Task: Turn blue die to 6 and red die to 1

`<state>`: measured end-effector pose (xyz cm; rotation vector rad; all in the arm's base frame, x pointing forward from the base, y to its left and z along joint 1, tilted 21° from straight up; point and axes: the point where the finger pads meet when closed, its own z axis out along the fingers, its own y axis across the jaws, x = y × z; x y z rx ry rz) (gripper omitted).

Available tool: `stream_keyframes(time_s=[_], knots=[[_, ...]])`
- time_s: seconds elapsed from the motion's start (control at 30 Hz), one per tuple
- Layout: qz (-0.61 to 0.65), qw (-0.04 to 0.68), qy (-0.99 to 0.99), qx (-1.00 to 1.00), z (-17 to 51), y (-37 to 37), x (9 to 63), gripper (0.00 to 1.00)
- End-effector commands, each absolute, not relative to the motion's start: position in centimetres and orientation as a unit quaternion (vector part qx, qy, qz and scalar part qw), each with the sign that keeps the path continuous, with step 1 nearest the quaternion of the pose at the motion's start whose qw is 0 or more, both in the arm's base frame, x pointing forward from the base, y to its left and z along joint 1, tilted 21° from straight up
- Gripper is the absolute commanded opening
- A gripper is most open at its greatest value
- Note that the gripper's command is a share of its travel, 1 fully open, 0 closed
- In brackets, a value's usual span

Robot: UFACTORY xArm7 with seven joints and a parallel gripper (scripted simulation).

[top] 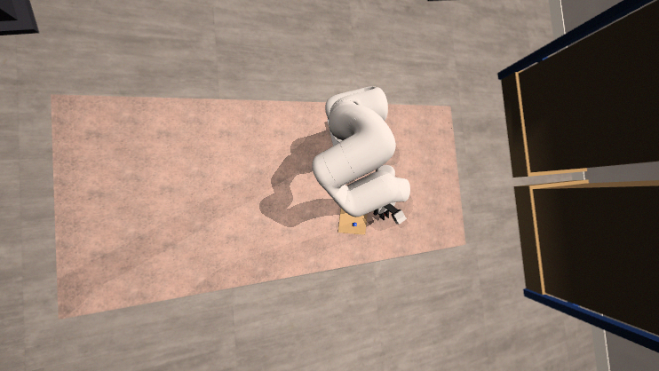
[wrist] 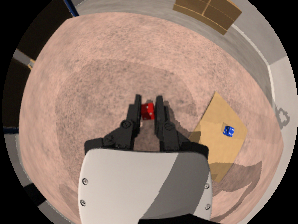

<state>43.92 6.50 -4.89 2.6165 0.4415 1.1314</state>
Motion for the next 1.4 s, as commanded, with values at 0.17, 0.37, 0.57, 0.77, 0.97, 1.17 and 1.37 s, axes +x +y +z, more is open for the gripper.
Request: stream_keyframes(time_s=[0.17,0.37,0.57,0.77,0.97,1.17,1.37], knots=[[0.390,0.128,0.152,0.899,-4.80,6.60,44.01,0.11],[0.390,0.128,0.152,0.899,-4.80,6.60,44.01,0.11],[0.390,0.128,0.152,0.899,-4.80,6.60,44.01,0.11],[0.390,0.128,0.152,0.899,-4.80,6.60,44.01,0.11],[0.390,0.128,0.152,0.899,-4.84,6.59,44.01,0.11],[0.390,0.128,0.152,0.899,-4.97,6.54,44.01,0.11],[0.390,0.128,0.152,0.899,-5.33,6.40,44.00,0.11]])
